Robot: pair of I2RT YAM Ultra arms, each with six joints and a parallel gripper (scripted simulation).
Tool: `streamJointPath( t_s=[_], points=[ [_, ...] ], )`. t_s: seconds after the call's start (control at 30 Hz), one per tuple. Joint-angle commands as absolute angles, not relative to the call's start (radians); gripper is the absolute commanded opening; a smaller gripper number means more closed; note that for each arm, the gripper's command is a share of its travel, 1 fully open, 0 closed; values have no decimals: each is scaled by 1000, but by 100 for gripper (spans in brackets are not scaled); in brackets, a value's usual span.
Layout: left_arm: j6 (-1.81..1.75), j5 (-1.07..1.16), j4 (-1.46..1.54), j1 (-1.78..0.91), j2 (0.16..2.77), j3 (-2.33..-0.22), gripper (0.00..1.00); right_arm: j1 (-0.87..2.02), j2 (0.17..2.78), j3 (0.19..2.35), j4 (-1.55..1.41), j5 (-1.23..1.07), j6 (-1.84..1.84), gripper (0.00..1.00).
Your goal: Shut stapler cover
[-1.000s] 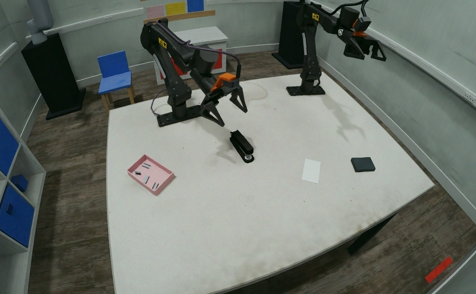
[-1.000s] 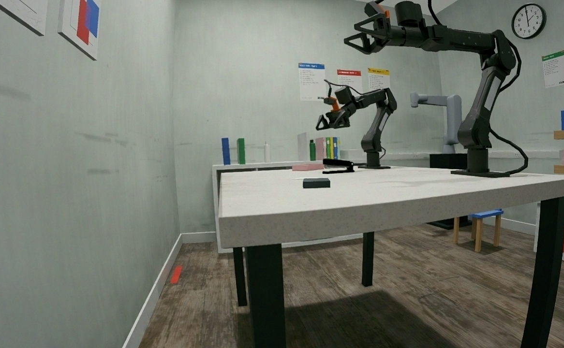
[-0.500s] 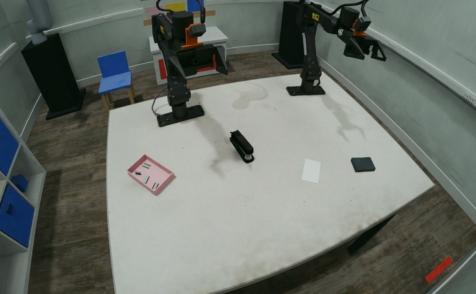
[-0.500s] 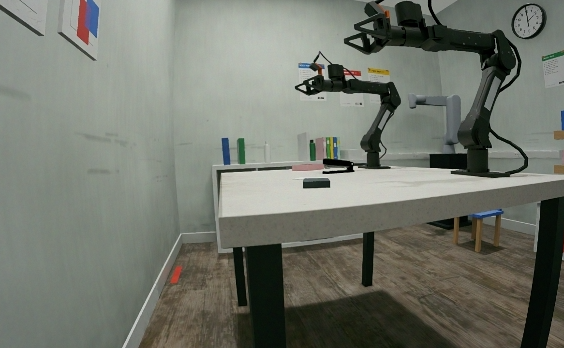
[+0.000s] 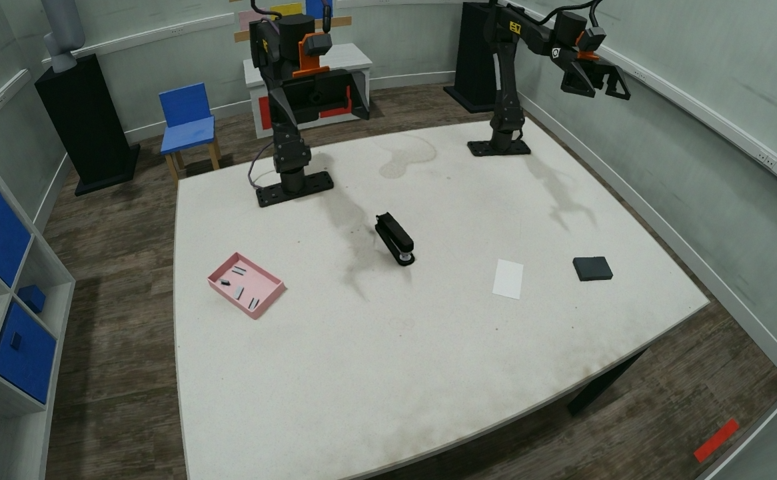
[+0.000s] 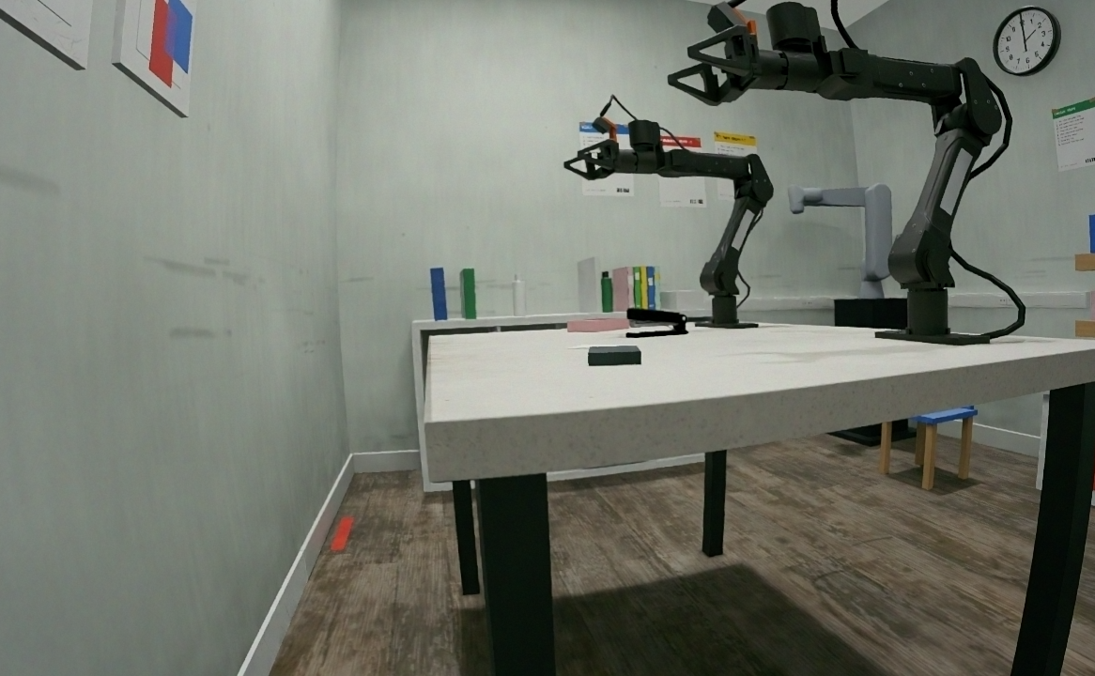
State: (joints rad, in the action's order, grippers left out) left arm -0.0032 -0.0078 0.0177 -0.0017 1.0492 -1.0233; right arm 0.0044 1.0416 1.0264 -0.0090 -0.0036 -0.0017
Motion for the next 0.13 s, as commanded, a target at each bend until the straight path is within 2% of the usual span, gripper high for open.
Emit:
streamJointPath(
  t_s=[0.0, 0.1],
  points=[
    [0, 0, -5, 0, 1043, -1051, 100, -6, 1052, 1061, 5, 0, 7, 100],
    [0, 0, -5, 0, 1043, -1051, 100, -6, 1052, 1061, 5, 0, 7, 100]
  ],
)
